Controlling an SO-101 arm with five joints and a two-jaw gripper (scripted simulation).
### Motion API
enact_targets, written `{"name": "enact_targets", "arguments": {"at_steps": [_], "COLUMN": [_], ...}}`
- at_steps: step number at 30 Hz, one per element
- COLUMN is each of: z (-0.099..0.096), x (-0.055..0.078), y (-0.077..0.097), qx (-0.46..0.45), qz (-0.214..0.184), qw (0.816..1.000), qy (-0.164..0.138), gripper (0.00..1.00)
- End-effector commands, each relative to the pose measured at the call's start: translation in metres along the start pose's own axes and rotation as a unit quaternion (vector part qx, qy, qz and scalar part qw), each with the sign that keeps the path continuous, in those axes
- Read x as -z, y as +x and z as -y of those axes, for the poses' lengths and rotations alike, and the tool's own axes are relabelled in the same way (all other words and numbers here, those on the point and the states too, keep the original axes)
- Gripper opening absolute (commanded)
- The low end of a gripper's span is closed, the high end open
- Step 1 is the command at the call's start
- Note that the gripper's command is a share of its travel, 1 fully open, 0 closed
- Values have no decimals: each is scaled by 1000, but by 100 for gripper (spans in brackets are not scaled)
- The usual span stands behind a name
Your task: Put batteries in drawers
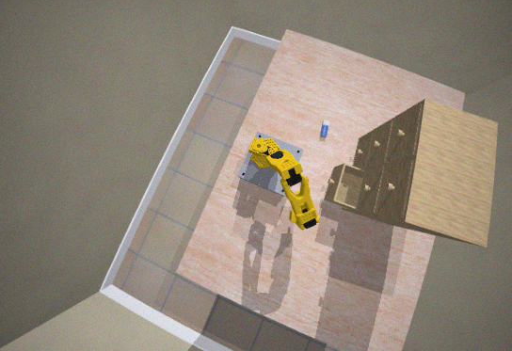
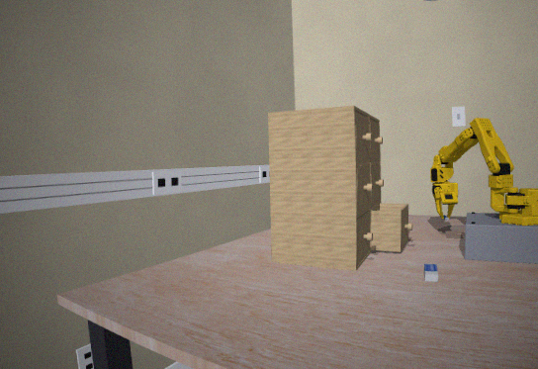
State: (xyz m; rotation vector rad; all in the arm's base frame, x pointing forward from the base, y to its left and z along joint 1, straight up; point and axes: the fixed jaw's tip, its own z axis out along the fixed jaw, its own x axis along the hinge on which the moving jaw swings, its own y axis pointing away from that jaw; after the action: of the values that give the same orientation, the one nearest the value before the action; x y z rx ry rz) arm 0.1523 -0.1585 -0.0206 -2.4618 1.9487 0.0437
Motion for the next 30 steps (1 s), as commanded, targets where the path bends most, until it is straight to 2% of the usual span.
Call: {"name": "enact_targets", "arguments": {"at_steps": [1, 11, 21, 30], "z": [4, 5, 7, 7], "x": [3, 3, 2, 2], "y": [-3, -11, -22, -22], "qx": [62, 173, 309, 315], "qz": [-12, -13, -14, -14], "qw": [998, 985, 951, 949], "qy": [7, 6, 4, 4], "gripper": [0, 0, 0, 0]}}
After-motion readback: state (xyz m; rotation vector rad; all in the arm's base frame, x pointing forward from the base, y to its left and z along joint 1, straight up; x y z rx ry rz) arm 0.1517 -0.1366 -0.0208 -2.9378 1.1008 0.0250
